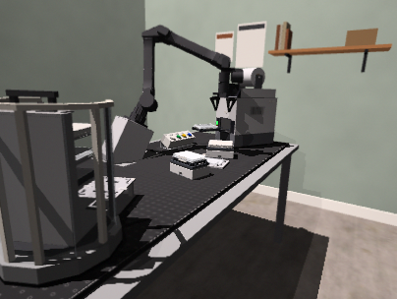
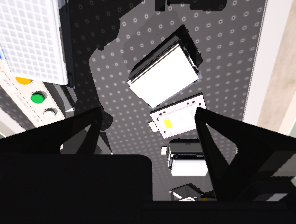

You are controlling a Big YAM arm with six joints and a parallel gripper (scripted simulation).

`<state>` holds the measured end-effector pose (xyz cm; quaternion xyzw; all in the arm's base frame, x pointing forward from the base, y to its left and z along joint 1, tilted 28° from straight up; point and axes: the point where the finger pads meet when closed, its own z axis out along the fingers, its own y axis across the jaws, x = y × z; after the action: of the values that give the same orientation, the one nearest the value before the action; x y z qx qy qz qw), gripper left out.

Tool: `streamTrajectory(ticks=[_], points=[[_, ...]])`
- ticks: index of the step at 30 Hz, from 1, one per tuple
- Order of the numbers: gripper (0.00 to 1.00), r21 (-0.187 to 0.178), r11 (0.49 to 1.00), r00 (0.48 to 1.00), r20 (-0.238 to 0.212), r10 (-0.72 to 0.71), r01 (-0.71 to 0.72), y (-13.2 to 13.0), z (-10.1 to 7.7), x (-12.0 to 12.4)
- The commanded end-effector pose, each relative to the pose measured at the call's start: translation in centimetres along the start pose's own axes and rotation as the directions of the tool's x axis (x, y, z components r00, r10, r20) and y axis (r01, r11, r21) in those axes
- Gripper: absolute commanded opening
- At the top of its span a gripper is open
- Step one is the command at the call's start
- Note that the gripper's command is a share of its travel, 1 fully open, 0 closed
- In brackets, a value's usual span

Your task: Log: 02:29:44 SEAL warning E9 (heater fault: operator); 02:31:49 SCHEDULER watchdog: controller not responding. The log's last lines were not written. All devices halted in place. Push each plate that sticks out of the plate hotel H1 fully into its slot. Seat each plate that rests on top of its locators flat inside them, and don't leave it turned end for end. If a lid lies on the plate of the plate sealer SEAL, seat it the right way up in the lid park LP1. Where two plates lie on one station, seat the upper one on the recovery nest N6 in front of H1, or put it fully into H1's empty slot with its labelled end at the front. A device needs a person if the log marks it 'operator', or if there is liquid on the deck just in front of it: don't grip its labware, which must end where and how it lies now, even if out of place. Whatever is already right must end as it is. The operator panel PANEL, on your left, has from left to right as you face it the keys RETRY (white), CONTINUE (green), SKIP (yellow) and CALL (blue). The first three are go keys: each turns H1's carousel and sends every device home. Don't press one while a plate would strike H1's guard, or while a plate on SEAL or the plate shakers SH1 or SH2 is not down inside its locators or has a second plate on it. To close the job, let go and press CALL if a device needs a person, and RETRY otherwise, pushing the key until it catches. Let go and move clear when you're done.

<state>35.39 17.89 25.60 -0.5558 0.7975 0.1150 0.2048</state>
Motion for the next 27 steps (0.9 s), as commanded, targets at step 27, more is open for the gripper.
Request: streamTrajectory(ticks=[27], points=[[1.0,0.081,0.783,0.785,0.009,-0.62,0.617,-1.09,-2.8,-1.71]])
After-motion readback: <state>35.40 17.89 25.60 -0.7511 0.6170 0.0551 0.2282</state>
